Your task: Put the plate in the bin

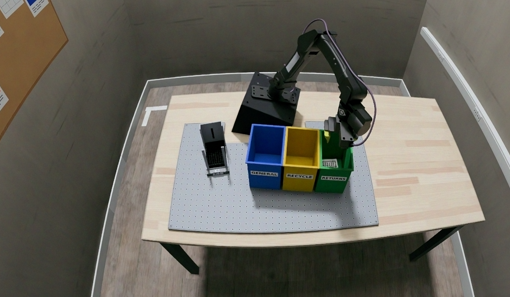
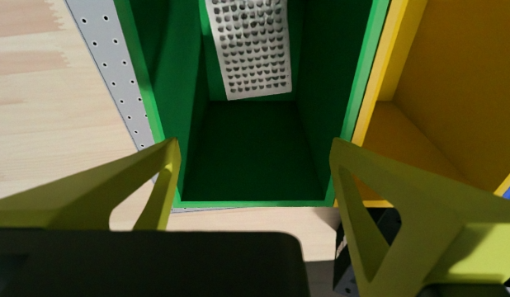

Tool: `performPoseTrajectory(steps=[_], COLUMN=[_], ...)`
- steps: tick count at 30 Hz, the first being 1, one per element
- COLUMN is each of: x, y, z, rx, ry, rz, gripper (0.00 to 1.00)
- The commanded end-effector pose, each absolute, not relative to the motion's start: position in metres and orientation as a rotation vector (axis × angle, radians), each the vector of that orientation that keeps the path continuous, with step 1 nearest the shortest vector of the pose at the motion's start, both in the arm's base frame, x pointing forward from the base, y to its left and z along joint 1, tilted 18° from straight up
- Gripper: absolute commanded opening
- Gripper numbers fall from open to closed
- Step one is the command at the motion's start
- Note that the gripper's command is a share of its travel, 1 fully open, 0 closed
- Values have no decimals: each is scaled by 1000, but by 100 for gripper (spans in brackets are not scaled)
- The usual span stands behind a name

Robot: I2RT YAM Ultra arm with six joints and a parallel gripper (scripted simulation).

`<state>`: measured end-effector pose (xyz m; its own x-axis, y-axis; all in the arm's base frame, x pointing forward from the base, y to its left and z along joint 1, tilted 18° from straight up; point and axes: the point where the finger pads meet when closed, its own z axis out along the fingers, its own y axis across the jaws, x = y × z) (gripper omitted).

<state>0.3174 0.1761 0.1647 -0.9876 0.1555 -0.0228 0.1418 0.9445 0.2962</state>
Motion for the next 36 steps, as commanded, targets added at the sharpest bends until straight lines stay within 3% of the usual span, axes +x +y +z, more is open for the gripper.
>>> performPoseTrajectory(steps=[1,36], x=[323,300], y=[172,95], z=[186,148], rx=[236,235], ry=[2997,3013], rz=[493,483], gripper=[82,82])
